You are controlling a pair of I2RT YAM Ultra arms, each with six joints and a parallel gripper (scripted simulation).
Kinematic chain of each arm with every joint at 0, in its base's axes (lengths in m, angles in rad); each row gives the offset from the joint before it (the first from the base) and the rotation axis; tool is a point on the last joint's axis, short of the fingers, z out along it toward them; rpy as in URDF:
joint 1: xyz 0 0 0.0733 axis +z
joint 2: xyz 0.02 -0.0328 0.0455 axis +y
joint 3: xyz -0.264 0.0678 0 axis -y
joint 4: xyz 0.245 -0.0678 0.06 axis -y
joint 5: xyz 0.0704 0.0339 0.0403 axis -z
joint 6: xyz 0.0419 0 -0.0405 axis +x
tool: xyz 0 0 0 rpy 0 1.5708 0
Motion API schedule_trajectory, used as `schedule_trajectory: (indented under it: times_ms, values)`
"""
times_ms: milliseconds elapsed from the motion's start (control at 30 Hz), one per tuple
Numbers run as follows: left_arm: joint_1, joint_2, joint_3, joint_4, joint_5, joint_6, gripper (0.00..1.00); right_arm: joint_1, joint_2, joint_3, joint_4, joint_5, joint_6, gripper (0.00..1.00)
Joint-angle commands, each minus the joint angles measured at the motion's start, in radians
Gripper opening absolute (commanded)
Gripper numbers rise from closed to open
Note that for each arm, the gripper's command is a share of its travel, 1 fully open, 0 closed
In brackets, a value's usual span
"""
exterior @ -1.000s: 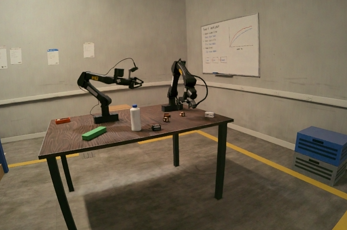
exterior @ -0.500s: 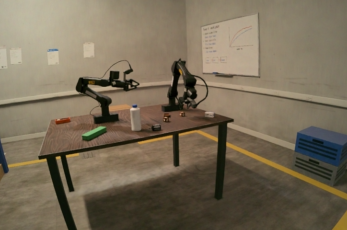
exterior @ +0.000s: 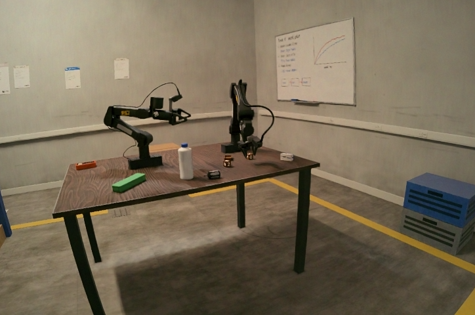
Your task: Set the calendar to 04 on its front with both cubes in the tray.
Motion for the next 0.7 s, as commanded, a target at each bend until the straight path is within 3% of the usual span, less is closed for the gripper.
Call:
schedule_trajectory:
  times_ms: [0, 667]
  values:
    - [-0.049, -0.069, -0.052, 0.177, -0.101, -0.090, 0.55, -0.003, -0.014, 0.008, 0.009, -0.004, -0.004, 1.00]
    - [-0.368, -0.222, -0.365, 0.785, -0.437, -0.414, 0.55, -0.003, -0.014, 0.008, 0.009, -0.004, -0.004, 1.00]
